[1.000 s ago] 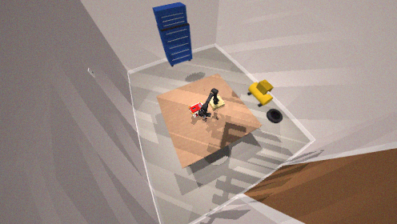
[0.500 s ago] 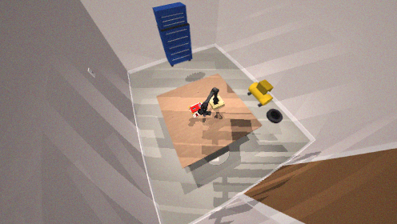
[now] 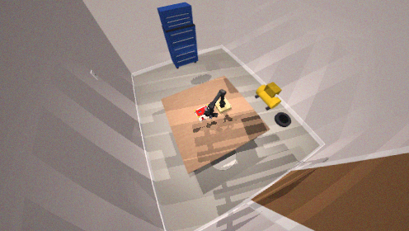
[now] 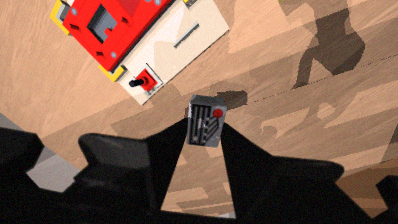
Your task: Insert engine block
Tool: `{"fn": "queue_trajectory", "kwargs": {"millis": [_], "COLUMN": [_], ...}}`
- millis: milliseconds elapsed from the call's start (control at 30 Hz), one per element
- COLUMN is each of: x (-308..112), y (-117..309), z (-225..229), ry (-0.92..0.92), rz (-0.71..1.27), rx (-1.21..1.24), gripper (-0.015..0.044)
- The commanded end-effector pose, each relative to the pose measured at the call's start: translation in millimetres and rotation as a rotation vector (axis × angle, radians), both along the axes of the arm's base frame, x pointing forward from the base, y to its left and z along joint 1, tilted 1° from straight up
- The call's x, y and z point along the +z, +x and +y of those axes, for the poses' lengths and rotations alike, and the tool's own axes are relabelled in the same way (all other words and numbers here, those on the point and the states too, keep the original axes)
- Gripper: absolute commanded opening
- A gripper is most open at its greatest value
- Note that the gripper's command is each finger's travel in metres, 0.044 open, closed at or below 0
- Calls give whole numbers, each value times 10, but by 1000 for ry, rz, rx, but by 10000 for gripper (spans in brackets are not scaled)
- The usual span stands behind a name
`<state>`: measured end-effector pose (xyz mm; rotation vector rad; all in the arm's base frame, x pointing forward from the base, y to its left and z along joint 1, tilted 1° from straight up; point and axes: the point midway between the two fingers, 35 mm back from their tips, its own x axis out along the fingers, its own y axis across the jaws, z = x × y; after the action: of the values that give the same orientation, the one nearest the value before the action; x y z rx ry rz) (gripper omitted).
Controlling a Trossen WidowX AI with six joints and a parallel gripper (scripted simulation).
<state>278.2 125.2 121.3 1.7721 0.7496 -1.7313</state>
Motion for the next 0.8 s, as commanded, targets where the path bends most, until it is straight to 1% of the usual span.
{"fn": "queue_trajectory", "kwargs": {"millis": [0, 767], "x": [19, -173], "y": [33, 362], "z": [-43, -524], "ry": [3, -15], "rz": [-3, -16], "rx": [59, 686], "gripper": [0, 0]}}
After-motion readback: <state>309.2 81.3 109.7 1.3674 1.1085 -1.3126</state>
